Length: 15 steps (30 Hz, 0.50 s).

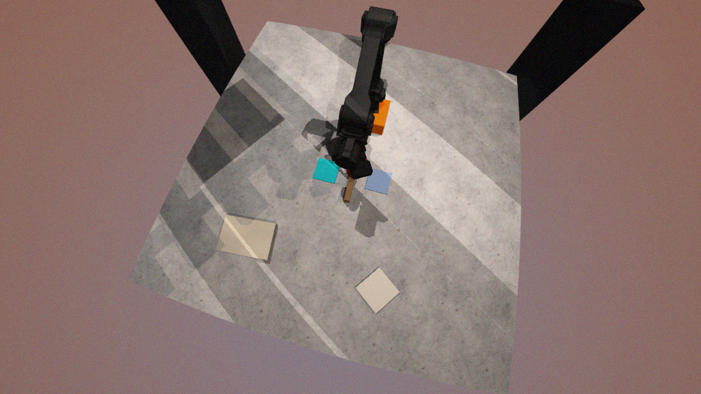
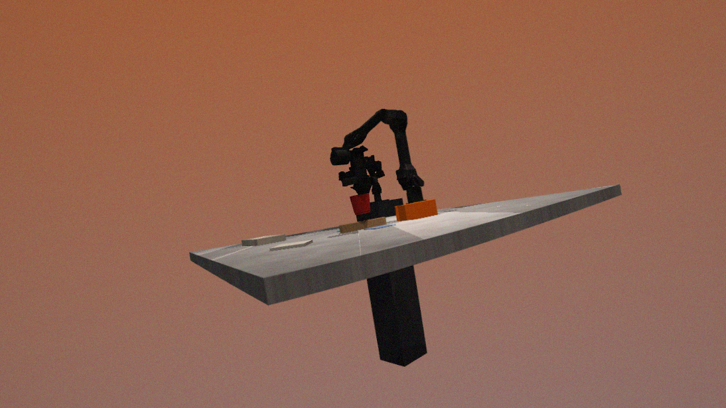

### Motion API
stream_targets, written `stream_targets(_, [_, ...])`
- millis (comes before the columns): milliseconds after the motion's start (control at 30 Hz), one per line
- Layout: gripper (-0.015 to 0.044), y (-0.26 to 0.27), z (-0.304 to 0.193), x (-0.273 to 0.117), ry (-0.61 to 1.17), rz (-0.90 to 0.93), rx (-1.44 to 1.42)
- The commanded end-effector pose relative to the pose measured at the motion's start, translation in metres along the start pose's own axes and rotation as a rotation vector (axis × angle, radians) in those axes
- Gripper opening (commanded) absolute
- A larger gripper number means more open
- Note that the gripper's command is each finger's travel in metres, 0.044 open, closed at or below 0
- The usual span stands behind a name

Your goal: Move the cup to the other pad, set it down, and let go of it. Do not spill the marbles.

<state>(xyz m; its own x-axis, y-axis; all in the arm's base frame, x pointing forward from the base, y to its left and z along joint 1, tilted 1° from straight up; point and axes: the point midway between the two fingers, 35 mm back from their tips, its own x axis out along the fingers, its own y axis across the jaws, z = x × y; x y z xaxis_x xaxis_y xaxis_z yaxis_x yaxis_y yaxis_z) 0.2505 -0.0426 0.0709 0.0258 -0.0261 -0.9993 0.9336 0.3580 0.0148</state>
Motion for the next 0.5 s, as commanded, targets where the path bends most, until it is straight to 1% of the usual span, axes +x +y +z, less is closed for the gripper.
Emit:
stream_targets(0, [0.0000,-0.003,0.006,0.000,-0.002,-0.002,-0.003])
stream_targets(467, [0.0000,-0.016,0.029,-0.001,-0.004,-0.003,-0.003])
